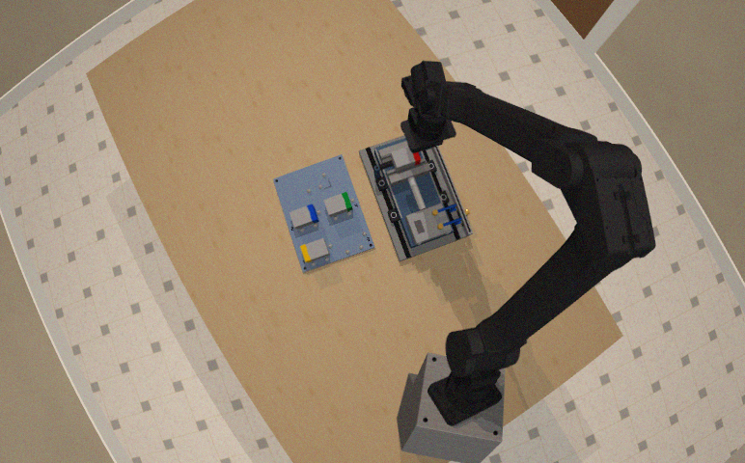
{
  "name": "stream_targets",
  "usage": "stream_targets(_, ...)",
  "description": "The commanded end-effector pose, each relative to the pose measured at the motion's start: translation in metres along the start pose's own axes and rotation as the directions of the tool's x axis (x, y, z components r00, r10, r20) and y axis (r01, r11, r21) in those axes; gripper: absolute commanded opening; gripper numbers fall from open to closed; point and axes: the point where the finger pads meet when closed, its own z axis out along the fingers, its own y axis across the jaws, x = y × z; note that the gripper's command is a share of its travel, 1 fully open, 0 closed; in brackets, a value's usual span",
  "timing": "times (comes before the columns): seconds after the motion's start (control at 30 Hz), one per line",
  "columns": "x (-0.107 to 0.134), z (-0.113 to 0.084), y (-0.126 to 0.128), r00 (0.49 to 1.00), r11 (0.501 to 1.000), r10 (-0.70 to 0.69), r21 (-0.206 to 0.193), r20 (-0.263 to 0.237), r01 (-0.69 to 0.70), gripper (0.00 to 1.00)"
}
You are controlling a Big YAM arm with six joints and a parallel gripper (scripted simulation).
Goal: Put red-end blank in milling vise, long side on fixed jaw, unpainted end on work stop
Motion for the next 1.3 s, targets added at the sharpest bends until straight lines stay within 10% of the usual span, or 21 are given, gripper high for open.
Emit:
stream_targets(0.0, 0.000, 0.012, -0.005, 1.000, 1.000, 0.002, 0.005, -0.002, -0.002, 0.00)
stream_targets(1.27, -0.013, 0.036, -0.009, 1.000, 1.000, 0.010, 0.011, 0.029, -0.011, 0.00)
